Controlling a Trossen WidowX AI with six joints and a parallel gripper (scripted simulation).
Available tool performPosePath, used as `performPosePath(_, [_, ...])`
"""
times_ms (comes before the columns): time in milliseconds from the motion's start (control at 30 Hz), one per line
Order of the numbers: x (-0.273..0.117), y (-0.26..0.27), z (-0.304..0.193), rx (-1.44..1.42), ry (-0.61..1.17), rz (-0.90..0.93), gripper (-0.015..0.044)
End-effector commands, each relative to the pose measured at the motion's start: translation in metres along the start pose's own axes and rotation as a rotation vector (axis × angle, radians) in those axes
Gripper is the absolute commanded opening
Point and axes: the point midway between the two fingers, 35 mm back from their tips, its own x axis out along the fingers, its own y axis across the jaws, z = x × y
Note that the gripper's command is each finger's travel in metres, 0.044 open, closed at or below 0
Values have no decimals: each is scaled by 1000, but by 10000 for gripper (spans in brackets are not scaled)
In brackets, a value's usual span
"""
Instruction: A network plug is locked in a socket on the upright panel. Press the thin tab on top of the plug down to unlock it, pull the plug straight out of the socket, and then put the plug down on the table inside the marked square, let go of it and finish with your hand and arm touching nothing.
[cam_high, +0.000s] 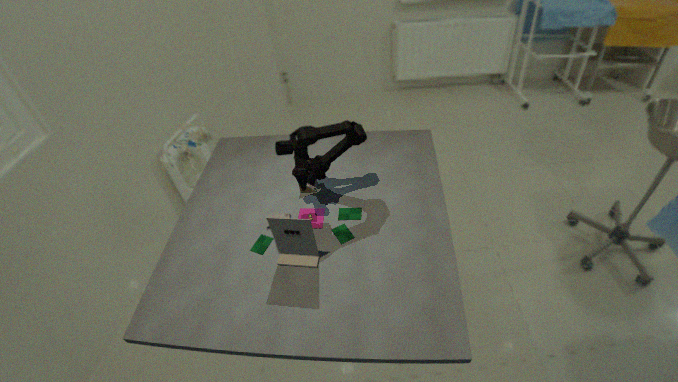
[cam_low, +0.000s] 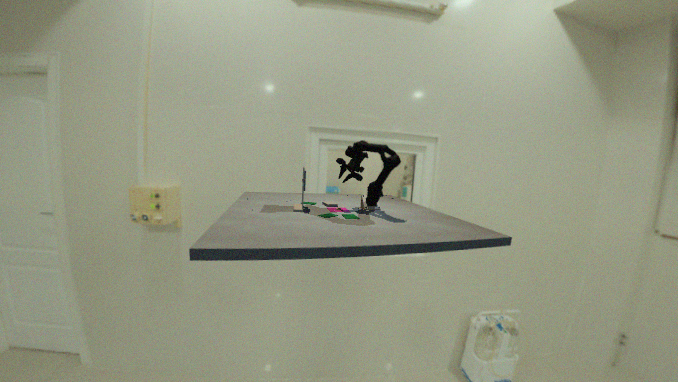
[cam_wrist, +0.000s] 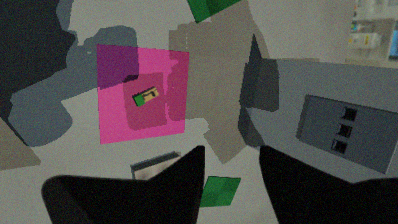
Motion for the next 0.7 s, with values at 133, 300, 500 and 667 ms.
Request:
performPosePath(133, [-22,-13,-2,12,15,-3,156])
performPosePath(300, [-35,-21,-1,18,23,-7,156])
performPosePath(500, [-46,-27,0,22,31,-11,156])
performPosePath(667, [-46,-27,0,22,31,-11,287])
